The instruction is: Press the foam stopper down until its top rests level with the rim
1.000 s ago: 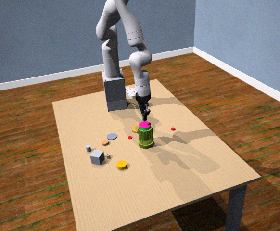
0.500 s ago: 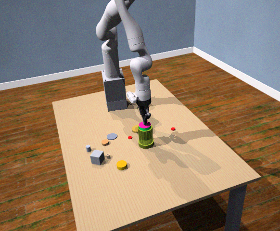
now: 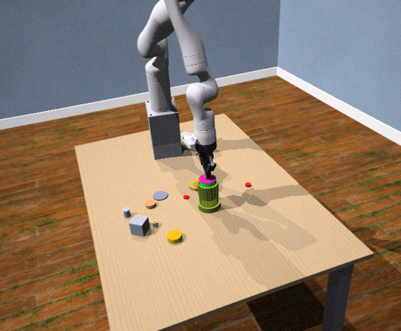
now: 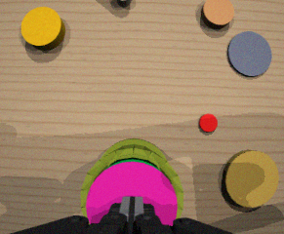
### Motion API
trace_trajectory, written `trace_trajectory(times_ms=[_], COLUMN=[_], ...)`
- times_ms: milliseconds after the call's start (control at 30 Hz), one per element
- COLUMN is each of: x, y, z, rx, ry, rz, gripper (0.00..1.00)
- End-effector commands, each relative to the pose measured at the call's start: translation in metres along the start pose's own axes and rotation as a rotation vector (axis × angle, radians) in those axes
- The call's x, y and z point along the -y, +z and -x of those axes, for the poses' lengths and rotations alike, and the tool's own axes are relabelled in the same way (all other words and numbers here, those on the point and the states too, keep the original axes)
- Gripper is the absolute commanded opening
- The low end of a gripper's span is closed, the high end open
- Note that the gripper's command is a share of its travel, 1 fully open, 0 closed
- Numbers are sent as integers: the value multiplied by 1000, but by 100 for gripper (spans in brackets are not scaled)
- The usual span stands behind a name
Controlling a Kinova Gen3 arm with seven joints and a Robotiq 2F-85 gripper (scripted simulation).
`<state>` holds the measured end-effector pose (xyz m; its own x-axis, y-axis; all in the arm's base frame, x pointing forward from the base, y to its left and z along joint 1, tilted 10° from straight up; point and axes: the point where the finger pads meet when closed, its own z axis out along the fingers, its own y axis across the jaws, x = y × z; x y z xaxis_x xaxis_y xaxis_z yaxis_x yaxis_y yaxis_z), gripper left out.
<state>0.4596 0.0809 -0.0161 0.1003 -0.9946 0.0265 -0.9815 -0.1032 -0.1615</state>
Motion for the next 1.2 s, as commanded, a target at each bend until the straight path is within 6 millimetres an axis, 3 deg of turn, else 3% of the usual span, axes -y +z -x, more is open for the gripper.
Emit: trace_trajectory(times_ms=[0,1167], x=[3,5], y=[2,18], z=[0,1], rx=[-1,1], ry=[4,4], rz=[-6,-11], gripper=[0,0])
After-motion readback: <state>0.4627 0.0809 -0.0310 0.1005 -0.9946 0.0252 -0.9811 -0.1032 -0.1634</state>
